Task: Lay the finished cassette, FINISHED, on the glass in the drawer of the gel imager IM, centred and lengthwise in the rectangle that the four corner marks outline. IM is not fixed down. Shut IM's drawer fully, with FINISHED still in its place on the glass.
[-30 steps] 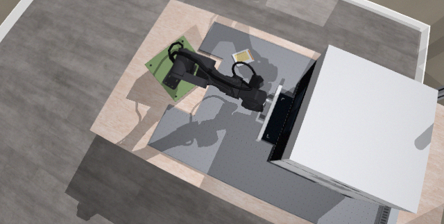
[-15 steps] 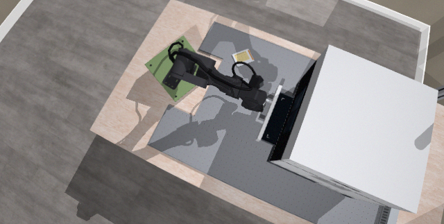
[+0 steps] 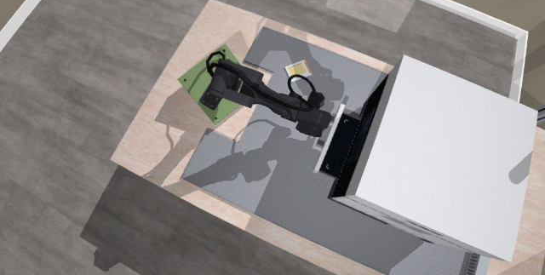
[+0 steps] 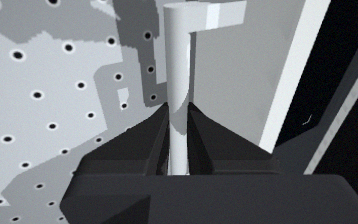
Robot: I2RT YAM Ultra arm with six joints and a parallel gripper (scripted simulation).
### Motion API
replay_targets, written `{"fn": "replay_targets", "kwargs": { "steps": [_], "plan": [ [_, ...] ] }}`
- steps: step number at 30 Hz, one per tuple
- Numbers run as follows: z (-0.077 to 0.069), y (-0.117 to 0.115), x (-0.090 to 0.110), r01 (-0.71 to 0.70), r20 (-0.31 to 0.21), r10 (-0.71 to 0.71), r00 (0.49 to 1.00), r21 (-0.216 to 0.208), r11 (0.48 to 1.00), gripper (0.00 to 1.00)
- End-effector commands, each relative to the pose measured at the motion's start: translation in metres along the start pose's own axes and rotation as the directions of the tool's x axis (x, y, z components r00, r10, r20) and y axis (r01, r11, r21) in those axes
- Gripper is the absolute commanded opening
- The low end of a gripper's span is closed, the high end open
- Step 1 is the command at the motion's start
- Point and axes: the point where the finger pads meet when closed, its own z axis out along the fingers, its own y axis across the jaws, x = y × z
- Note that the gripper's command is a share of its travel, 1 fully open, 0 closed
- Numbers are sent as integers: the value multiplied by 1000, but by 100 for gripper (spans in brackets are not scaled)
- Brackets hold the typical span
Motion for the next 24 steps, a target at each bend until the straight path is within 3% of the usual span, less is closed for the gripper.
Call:
{"fn": "replay_targets", "kwargs": {
  "steps": [1, 24],
  "plan": [
    [-13, 20, -3, 5, 4, -5, 1000, -66, 998, 0],
    [-24, 43, -3, 5, 4, -5, 1000, -66, 998, 0]
  ]
}}
